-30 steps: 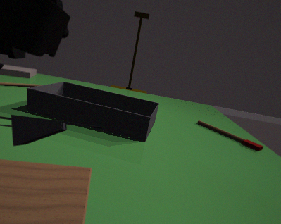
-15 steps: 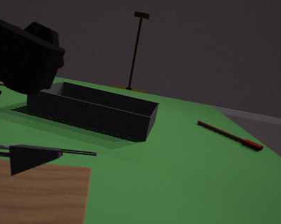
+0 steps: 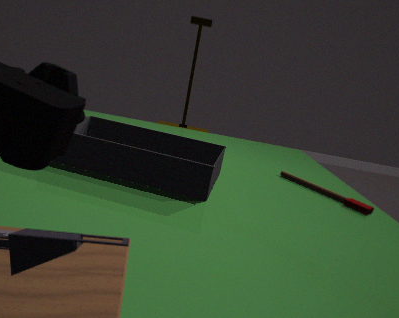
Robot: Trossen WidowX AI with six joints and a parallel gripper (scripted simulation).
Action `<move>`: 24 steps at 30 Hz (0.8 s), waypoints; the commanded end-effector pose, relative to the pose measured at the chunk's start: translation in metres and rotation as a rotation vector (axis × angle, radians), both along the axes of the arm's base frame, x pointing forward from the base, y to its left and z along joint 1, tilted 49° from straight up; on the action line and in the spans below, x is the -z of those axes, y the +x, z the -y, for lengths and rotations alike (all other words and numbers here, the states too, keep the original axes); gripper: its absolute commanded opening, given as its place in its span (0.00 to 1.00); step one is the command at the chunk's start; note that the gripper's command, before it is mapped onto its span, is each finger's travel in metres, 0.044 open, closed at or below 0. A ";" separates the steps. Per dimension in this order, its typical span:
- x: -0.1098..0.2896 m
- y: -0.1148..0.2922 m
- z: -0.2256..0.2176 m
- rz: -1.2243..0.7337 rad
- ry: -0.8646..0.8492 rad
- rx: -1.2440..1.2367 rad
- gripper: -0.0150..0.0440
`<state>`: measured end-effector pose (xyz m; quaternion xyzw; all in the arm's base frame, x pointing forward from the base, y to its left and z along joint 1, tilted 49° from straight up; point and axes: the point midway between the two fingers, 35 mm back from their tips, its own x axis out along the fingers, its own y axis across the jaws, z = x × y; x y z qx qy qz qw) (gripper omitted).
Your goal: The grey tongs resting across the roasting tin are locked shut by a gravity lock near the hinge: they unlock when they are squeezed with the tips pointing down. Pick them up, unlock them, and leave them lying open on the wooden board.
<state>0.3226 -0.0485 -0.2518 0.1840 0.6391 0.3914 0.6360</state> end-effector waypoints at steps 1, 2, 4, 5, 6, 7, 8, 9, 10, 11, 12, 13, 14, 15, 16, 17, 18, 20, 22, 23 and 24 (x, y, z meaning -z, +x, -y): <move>0.000 0.000 0.000 0.000 0.000 0.000 0.13; 0.000 0.000 0.000 0.000 0.000 0.000 0.18; 0.000 0.000 0.000 0.000 0.000 0.000 0.27; 0.000 0.000 0.000 0.000 0.000 0.000 0.31; 0.000 0.000 0.000 0.000 0.000 0.000 0.36; 0.000 0.000 0.000 0.000 0.000 0.000 0.40; 0.000 0.000 0.000 0.000 0.000 0.000 0.44; 0.000 0.000 0.000 0.000 0.000 0.000 0.49; 0.000 0.000 0.000 0.000 0.000 0.000 0.53; 0.000 0.000 0.000 0.000 0.000 0.000 0.58; 0.000 0.000 0.000 0.000 0.000 0.000 0.62; 0.000 0.000 0.000 0.000 0.000 0.000 0.67; 0.000 0.000 0.000 0.000 0.000 0.000 0.71; 0.000 0.000 0.000 0.000 0.000 0.000 0.76; 0.000 0.000 0.000 0.000 0.000 0.000 0.80; 0.000 0.000 0.000 0.000 0.000 0.000 0.85; 0.000 0.000 0.000 0.000 0.000 0.000 0.89; 0.000 0.000 0.000 0.000 0.000 0.000 0.98; 0.000 0.000 0.000 0.000 0.000 0.000 1.00; 0.000 0.000 0.000 0.000 0.000 0.000 1.00; 0.000 0.000 0.000 0.000 0.000 0.000 1.00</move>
